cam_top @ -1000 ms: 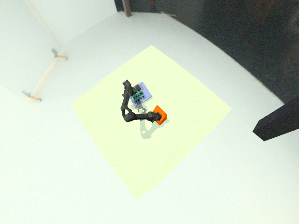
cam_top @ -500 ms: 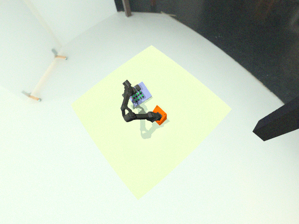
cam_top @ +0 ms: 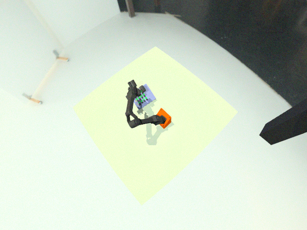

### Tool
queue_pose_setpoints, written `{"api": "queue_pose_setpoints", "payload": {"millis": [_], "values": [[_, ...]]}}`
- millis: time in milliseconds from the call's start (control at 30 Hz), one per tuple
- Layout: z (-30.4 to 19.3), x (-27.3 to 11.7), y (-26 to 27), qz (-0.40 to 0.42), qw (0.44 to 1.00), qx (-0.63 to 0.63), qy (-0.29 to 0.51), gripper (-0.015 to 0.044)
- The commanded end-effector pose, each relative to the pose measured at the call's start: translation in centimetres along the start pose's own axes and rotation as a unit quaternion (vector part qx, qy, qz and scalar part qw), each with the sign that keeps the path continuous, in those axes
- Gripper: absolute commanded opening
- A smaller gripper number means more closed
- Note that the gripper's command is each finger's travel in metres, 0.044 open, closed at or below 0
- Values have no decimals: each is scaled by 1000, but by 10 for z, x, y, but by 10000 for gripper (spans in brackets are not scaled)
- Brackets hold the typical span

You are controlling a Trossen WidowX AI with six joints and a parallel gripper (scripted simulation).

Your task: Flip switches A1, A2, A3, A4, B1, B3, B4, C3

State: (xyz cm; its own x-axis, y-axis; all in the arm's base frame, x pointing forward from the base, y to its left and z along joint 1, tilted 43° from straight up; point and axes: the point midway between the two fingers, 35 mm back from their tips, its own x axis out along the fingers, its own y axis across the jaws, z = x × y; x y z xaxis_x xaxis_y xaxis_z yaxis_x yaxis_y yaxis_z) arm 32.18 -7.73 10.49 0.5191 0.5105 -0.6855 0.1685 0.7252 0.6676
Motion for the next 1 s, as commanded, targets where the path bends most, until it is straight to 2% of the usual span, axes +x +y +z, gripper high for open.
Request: {"api": "queue_pose_setpoints", "payload": {"millis": [0, 133, 267, 967], "values": [[-1, -3, -23, -1, 1000, 3, 0, 0], [-1, 0, -25, -1, 1000, 3, 1, 0], [0, 32, -24, 0, 1000, 3, 12, 0], [0, 52, -24, 1, 1000, 3, 12, 0]]}}
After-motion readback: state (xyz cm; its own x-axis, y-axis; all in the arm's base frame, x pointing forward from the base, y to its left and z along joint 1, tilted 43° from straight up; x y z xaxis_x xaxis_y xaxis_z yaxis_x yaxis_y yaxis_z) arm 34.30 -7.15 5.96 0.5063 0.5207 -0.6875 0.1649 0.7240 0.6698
